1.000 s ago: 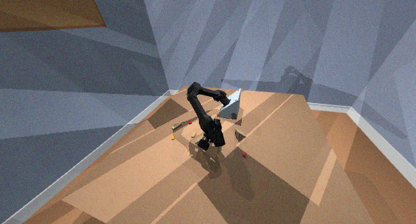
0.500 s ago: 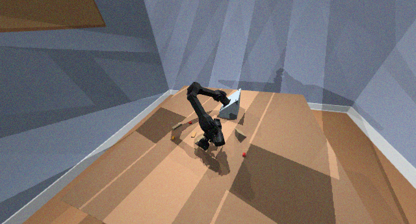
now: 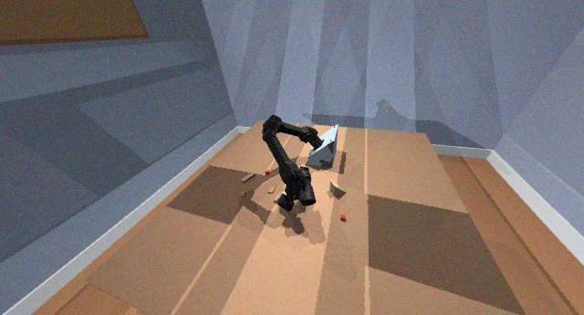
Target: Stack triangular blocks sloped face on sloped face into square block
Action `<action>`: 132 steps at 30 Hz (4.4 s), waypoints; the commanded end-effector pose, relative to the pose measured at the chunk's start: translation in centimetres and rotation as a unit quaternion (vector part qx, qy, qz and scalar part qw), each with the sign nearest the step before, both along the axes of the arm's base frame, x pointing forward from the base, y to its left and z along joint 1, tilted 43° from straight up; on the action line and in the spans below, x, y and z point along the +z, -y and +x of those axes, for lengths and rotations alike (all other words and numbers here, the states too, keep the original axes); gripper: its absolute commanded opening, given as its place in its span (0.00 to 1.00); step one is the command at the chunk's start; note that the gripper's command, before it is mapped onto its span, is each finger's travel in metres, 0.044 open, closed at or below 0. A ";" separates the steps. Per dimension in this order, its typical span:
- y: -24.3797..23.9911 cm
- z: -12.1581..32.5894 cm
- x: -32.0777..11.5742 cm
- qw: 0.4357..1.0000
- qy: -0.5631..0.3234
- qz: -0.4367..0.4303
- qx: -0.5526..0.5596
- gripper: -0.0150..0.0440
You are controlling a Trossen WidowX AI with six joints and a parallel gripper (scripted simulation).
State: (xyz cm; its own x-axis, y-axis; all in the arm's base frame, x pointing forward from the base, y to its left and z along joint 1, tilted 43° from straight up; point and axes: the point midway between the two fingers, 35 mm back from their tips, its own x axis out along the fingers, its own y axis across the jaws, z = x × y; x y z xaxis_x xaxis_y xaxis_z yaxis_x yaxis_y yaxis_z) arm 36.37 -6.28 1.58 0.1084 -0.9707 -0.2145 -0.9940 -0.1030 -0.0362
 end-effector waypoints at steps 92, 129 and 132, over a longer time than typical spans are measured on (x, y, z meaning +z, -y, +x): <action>-5.8 -1.5 7.8 0.568 0.737 0.214 -0.298 0.25; -10.1 -1.7 6.0 0.293 0.830 0.241 -0.409 0.25; -11.4 -2.0 5.4 0.294 0.826 0.244 -0.414 0.25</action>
